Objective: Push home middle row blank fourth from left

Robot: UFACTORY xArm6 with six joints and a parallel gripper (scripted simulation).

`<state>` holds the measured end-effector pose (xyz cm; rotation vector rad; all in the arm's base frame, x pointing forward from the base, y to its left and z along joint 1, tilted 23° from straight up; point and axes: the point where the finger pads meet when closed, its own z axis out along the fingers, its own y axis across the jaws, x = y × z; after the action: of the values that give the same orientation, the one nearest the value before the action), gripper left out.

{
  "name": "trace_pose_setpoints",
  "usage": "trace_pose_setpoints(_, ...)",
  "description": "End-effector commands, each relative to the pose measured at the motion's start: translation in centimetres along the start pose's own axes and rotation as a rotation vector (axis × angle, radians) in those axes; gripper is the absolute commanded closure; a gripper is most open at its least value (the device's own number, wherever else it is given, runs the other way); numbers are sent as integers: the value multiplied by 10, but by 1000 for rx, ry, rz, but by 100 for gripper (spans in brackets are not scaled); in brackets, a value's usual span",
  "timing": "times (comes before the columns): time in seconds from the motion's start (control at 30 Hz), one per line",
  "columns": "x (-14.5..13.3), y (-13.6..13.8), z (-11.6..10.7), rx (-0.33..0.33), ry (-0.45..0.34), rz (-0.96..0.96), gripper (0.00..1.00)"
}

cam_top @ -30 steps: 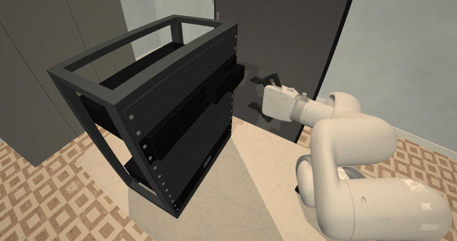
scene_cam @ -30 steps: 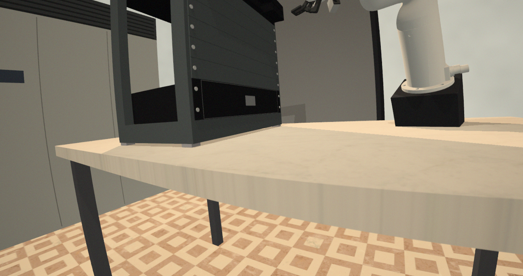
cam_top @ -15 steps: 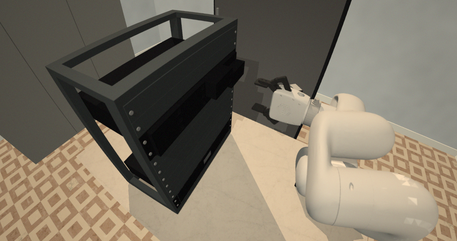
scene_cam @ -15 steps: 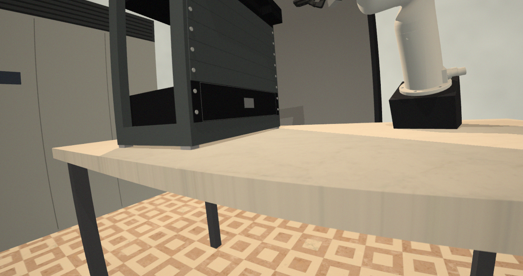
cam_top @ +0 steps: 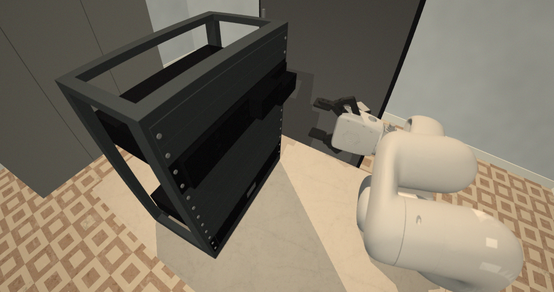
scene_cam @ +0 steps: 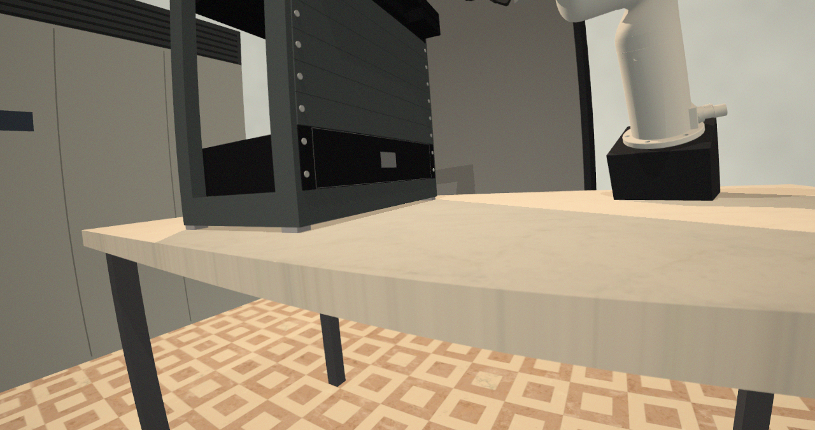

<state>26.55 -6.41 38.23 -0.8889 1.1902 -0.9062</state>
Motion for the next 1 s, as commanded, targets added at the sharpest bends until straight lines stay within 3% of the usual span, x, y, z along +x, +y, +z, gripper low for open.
trace_pose_setpoints(0.0, -2, -2, -2, 6, -8, -7, 0)
trace_pose_setpoints(0.77, 4, -3, -2, 6, -9, -7, 0)
trace_pose_setpoints(0.97, 33, -9, 0, 6, -9, -7, 0)
